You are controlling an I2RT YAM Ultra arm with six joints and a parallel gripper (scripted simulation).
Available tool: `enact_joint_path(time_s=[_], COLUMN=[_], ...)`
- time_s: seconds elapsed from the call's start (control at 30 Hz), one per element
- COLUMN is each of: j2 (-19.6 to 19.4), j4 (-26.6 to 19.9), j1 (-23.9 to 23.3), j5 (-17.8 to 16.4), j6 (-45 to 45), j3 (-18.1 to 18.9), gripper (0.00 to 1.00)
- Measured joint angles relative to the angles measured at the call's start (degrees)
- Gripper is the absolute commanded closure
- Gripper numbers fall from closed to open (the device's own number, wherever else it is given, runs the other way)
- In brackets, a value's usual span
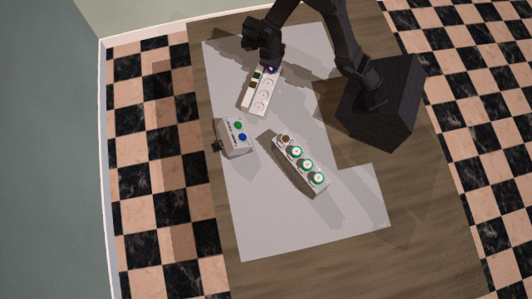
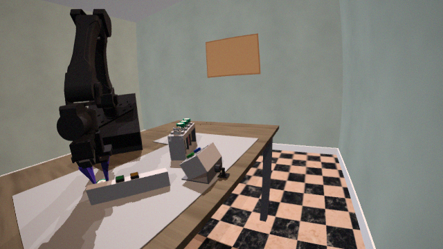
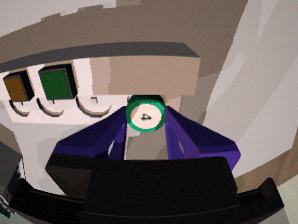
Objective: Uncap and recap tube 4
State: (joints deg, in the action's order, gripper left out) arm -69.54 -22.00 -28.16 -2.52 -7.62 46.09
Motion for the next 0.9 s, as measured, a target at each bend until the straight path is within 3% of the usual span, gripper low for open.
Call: enact_joint_path(time_s=[0.9], j2=[-1.2], j4=[1.3], j1=[-0.1], j5=[0.0], j6=[0.0], j3=[-0.2], gripper=[1.00])
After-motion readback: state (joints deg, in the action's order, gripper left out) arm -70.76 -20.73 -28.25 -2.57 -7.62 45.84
